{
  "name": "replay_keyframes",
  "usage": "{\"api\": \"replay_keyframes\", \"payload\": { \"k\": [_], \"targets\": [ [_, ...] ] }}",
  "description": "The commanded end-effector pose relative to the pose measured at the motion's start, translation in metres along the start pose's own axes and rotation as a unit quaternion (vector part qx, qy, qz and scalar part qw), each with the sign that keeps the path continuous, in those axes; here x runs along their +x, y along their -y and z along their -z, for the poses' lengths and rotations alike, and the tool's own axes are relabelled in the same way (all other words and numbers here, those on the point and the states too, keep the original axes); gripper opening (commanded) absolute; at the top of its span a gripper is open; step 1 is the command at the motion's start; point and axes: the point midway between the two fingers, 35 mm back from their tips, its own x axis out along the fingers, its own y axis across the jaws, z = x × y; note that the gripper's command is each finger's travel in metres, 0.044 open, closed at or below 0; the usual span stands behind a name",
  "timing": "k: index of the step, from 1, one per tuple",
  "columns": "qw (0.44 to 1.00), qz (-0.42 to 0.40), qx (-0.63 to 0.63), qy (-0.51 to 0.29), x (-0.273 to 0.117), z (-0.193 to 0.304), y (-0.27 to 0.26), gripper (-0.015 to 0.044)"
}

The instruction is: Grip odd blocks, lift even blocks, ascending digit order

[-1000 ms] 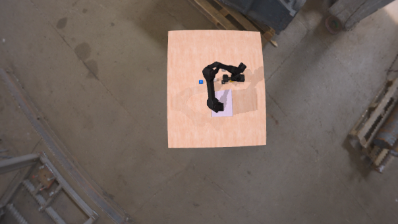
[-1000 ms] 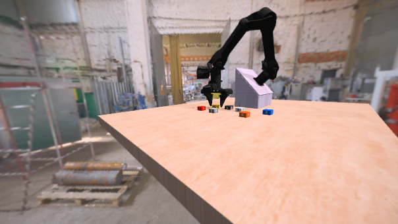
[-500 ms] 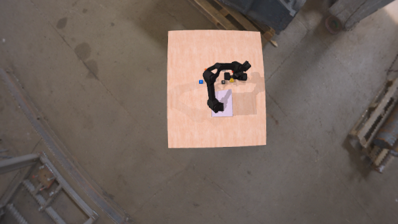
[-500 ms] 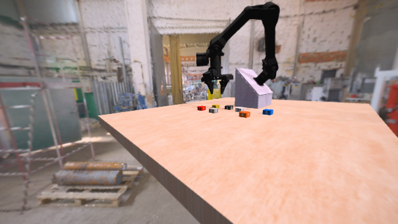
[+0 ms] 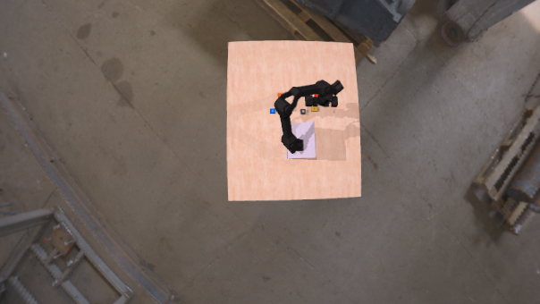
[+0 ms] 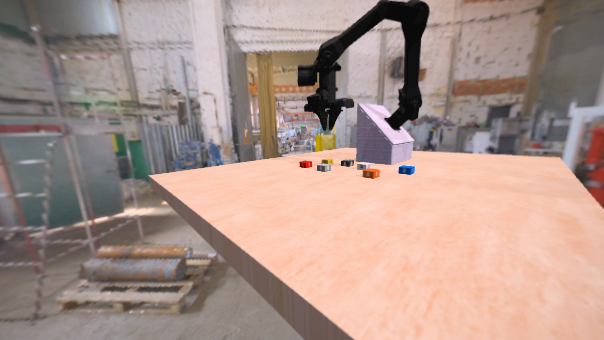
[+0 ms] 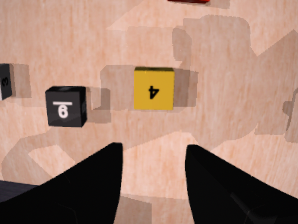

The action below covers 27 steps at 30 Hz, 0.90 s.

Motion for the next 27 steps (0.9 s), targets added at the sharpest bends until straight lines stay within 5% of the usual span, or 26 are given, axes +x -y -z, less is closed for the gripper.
{"api": "replay_keyframes", "payload": {
  "k": [1, 12, 19, 27],
  "targets": [
    [1.0, 0.007, 0.0, -0.001, -0.003, -0.018, -0.02, 0.012],
    [1.0, -0.004, -0.003, 0.0, -0.001, -0.087, -0.211, 0.012],
    [1.0, -0.006, -0.003, -0.001, 0.0, -0.087, -0.216, 0.012],
    [1.0, -0.008, -0.003, -0.001, 0.081, -0.087, -0.218, 0.033]
  ]
}}
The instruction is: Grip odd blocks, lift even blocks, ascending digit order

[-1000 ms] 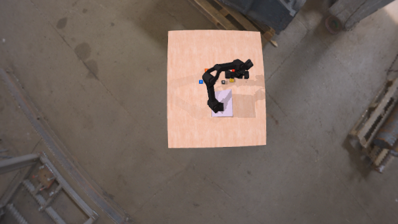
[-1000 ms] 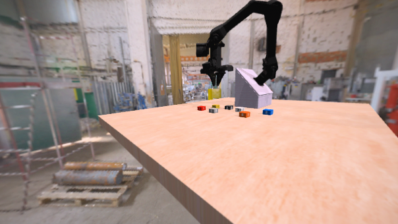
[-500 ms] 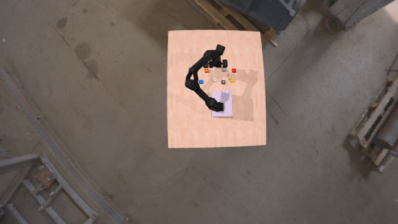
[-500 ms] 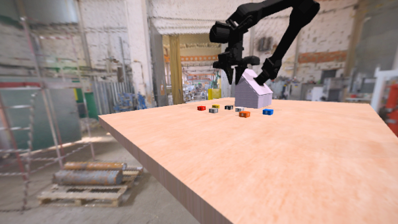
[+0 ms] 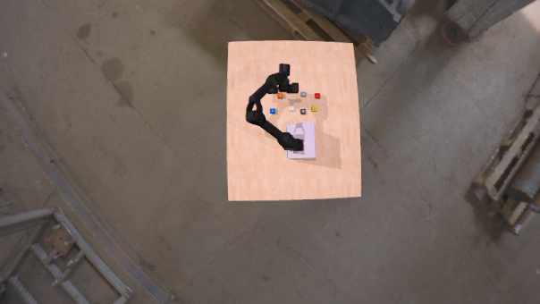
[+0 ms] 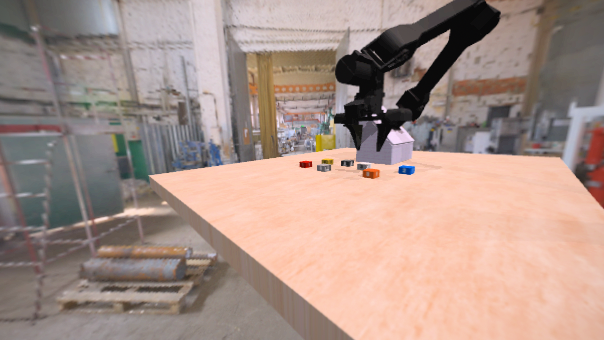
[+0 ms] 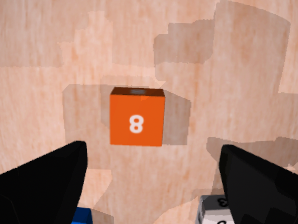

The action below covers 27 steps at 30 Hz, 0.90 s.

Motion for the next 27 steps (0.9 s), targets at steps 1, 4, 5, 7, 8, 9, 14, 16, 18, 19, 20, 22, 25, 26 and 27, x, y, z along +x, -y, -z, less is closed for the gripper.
{"api": "replay_keyframes", "payload": {
  "k": [1, 4, 5, 7, 8, 9, 14, 16, 18, 19, 20, 22, 25, 26, 27],
  "targets": [
    [1.0, -0.005, 0.007, -0.008, 0.026, 0.007, -0.001, 0.0356],
    [1.0, -0.005, 0.007, -0.008, 0.027, 0.007, -0.001, 0.04],
    [1.0, -0.005, 0.007, -0.009, 0.028, 0.007, -0.001, 0.04],
    [1.0, -0.005, 0.007, -0.009, 0.031, 0.007, -0.001, 0.04],
    [1.0, -0.005, 0.007, -0.009, 0.033, 0.007, -0.001, 0.04],
    [1.0, -0.005, 0.007, -0.009, 0.034, 0.007, -0.001, 0.04],
    [1.0, -0.005, 0.007, -0.009, 0.042, 0.007, -0.001, 0.04],
    [1.0, -0.005, 0.007, -0.009, 0.045, 0.007, -0.001, 0.04],
    [1.0, -0.005, 0.007, -0.009, 0.048, 0.007, -0.001, 0.04],
    [1.0, -0.005, 0.007, -0.009, 0.05, 0.007, -0.001, 0.04],
    [1.0, -0.005, 0.007, -0.009, 0.052, 0.007, -0.001, 0.04],
    [1.0, -0.005, 0.007, -0.009, 0.055, 0.007, -0.001, 0.04],
    [1.0, -0.006, 0.007, -0.009, 0.059, 0.008, -0.001, 0.04],
    [1.0, -0.006, 0.007, -0.009, 0.061, 0.008, -0.001, 0.04],
    [1.0, -0.006, 0.007, -0.009, 0.061, 0.008, -0.001, 0.04]
  ]
}}
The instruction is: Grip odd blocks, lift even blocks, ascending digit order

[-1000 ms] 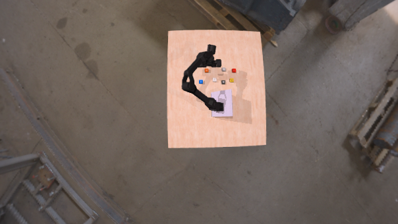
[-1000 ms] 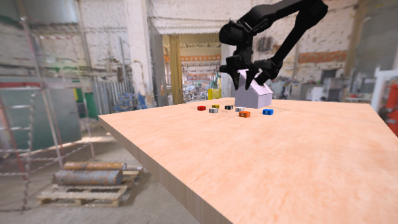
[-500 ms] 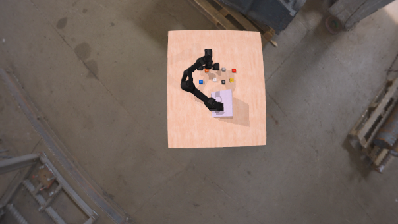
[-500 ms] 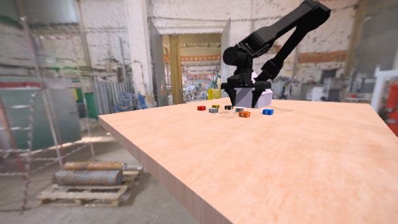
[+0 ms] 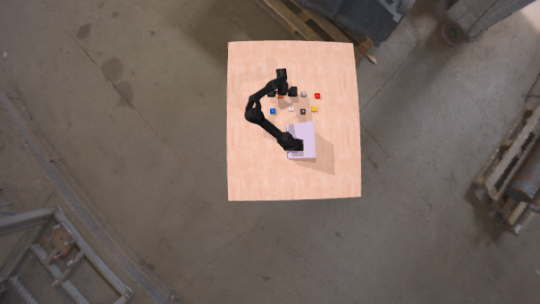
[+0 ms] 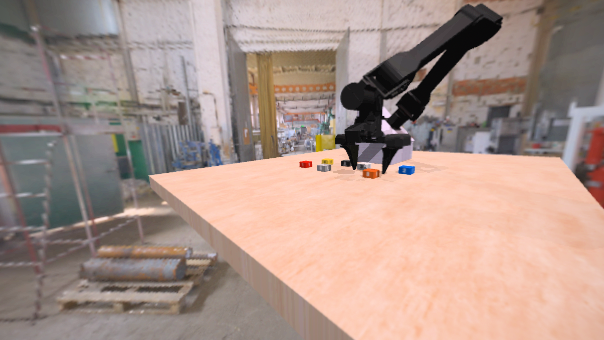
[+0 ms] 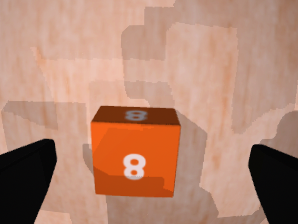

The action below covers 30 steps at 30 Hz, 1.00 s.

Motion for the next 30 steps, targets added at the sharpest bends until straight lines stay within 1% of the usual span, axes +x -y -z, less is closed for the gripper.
{"api": "replay_keyframes", "payload": {
  "k": [1, 11, 12, 30],
  "targets": [
    [1.0, -0.002, 0.005, -0.004, 0.0054, 0.0027, 0.0007, 0.04],
    [1.0, -0.002, 0.005, -0.004, 0.0054, 0.0027, 0.0007, 0.0138],
    [1.0, -0.002, 0.005, -0.004, 0.0054, 0.0027, 0.0007, 0.012],
    [1.0, -0.001, -0.002, -0.001, 0.0046, 0.0019, -0.0005, 0.012]
  ]
}}
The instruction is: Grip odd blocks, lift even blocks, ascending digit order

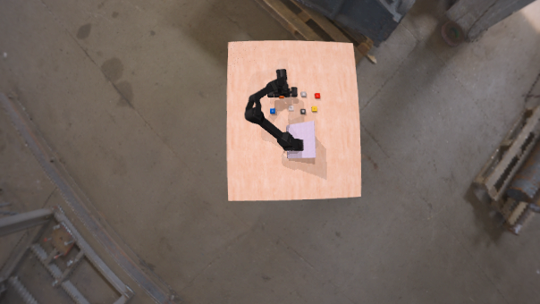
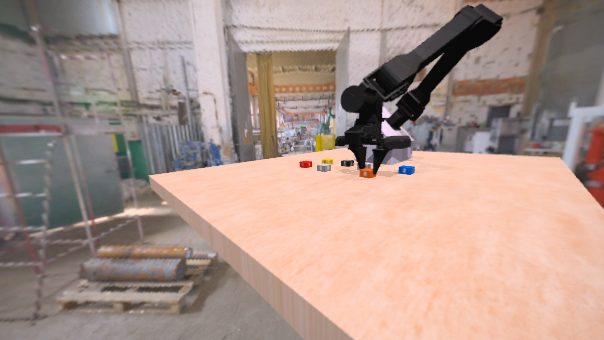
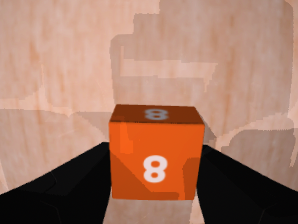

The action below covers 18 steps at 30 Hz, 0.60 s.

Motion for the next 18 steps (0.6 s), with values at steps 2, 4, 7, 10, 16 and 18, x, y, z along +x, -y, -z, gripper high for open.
{"api": "replay_keyframes", "payload": {
  "k": [2, 4, 7, 10, 16, 18],
  "targets": [
    [1.0, 0.0, -0.007, 0.002, -0.002, -0.001, -0.002, 0.012],
    [1.0, 0.0, -0.005, 0.002, -0.004, -0.001, -0.001, 0.012],
    [1.0, 0.0, -0.003, 0.001, -0.007, 0.0, -0.001, 0.012],
    [1.0, 0.0, -0.001, 0.0, -0.01, 0.0, 0.0, 0.012],
    [1.0, -0.001, 0.003, -0.001, -0.015, 0.0, 0.0, 0.012],
    [1.0, -0.001, 0.003, -0.001, -0.015, 0.0, 0.0, 0.012]
  ]
}}
